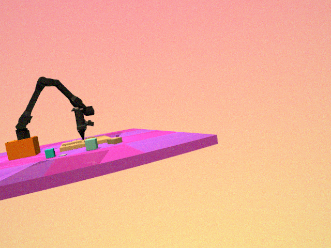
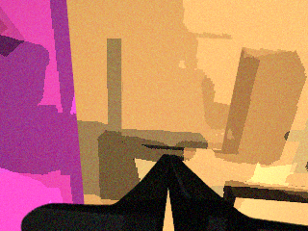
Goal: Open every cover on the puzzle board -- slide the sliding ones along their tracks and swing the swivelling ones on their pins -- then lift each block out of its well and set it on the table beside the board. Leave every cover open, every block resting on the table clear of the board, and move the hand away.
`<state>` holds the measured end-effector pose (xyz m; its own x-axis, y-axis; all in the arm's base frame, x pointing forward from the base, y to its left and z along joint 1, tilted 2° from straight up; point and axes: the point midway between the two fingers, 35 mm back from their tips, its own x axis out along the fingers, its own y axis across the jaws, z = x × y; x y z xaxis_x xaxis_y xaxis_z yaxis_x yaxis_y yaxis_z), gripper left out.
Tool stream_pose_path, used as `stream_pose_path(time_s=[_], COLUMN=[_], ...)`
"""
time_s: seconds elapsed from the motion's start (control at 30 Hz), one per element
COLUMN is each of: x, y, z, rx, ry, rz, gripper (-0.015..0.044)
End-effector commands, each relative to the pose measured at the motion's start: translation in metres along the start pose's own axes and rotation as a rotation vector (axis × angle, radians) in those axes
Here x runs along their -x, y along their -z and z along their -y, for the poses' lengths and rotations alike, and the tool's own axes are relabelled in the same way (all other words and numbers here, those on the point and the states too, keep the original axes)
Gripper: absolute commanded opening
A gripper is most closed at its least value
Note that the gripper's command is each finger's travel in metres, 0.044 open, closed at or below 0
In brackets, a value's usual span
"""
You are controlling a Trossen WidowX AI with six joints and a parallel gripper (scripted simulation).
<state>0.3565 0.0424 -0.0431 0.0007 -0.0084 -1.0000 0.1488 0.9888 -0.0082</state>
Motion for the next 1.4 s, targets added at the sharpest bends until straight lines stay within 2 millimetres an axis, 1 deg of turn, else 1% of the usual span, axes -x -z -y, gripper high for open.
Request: stream_pose_path(time_s=[0.0,1.37], x=[0.001,0.003], y=[-0.005,-0.047], z=[-0.001,-0.002], rx=[0.004,0.004], ry=[-0.004,-0.004], rz=[0.004,0.007], gripper=[0.0000,0.0000])
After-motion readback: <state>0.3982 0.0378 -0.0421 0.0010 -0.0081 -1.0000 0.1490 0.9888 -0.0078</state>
